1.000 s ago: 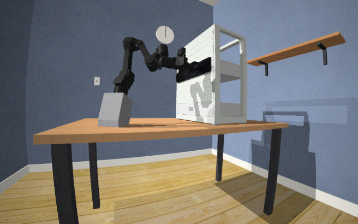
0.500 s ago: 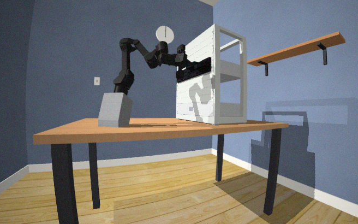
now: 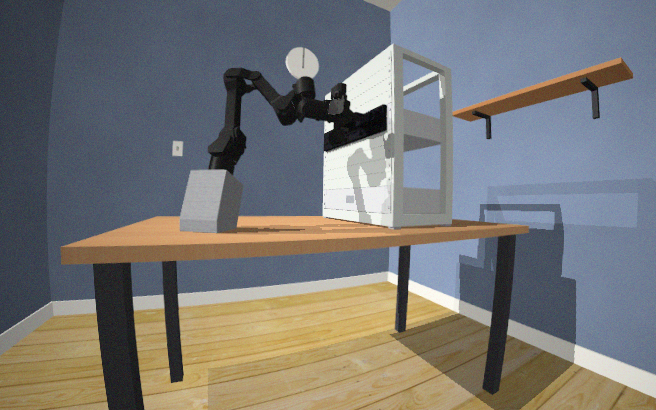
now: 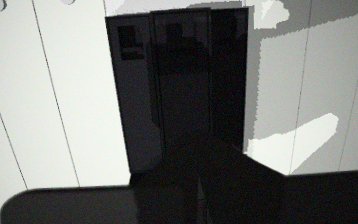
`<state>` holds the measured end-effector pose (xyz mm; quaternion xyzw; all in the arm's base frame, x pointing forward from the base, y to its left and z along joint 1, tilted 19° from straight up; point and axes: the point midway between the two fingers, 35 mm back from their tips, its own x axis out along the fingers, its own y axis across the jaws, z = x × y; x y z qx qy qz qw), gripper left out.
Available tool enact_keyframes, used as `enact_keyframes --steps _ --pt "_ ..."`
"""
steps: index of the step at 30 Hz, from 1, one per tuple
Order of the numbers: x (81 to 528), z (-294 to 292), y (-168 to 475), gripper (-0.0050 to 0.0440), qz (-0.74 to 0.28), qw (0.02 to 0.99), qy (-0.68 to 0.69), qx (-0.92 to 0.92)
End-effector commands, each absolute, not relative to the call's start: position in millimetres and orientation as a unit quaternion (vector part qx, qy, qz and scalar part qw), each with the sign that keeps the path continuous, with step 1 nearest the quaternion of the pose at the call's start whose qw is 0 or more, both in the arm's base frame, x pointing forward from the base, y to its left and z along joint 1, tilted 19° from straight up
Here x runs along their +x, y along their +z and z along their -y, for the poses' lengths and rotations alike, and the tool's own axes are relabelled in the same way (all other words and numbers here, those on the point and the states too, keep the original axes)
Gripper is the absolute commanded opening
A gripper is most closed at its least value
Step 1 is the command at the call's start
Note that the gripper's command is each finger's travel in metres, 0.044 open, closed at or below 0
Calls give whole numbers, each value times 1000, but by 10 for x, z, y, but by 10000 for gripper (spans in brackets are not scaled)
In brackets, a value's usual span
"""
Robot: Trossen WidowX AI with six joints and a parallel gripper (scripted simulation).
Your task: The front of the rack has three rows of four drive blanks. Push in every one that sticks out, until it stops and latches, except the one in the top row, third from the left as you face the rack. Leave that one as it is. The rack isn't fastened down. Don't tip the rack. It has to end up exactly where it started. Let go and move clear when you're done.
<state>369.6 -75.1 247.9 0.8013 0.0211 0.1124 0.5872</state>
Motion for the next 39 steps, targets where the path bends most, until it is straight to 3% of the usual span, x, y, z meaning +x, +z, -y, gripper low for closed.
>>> enact_keyframes --steps 1,39 --pt "3713 760 2574 0 -14 592 120 796" --pt "3886 751 2625 0 -14 592 120 796"
